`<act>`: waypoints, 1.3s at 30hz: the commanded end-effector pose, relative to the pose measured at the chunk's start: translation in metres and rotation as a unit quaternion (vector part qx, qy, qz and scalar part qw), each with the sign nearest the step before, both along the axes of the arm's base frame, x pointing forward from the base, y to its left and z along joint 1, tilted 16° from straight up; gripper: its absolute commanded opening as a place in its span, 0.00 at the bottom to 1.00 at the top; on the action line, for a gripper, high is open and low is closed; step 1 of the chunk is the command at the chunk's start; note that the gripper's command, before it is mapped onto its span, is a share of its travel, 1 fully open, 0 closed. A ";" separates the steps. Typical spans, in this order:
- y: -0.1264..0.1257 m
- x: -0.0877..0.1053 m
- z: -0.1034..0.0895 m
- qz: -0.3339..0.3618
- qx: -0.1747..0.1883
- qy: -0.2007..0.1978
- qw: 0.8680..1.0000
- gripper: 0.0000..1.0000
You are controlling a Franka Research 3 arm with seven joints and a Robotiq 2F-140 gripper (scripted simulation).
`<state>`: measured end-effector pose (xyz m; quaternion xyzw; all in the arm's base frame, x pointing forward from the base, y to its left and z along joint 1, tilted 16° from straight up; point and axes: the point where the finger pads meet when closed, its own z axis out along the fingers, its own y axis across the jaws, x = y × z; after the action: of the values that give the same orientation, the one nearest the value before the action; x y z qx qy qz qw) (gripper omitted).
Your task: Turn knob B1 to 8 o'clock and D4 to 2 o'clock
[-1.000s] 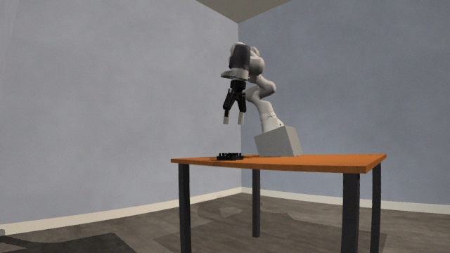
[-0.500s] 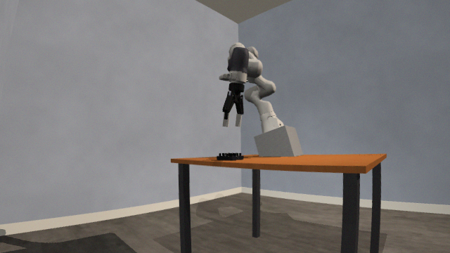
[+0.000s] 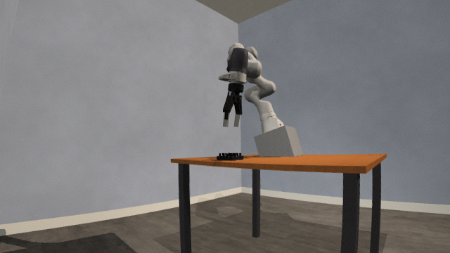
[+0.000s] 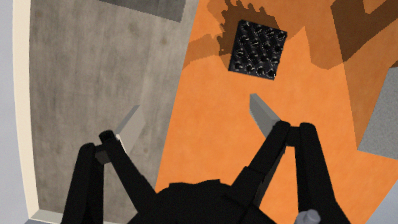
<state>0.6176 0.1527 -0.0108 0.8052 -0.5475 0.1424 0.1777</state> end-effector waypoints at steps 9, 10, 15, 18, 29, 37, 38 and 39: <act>-0.020 -0.005 -0.005 0.065 0.000 0.027 0.998 1.00; -0.020 -0.005 -0.005 0.065 0.000 0.027 0.998 1.00; -0.020 -0.005 -0.005 0.065 0.000 0.027 0.998 1.00; -0.020 -0.005 -0.005 0.065 0.000 0.027 0.998 1.00; -0.020 -0.005 -0.005 0.065 0.000 0.027 0.998 1.00; -0.039 -0.012 -0.010 0.120 0.001 0.052 0.991 1.00; -0.039 -0.012 -0.010 0.120 0.001 0.052 0.991 1.00; -0.039 -0.012 -0.010 0.120 0.001 0.052 0.991 1.00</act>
<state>0.6023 0.1092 -0.0226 0.8562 -0.4647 0.1220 0.1901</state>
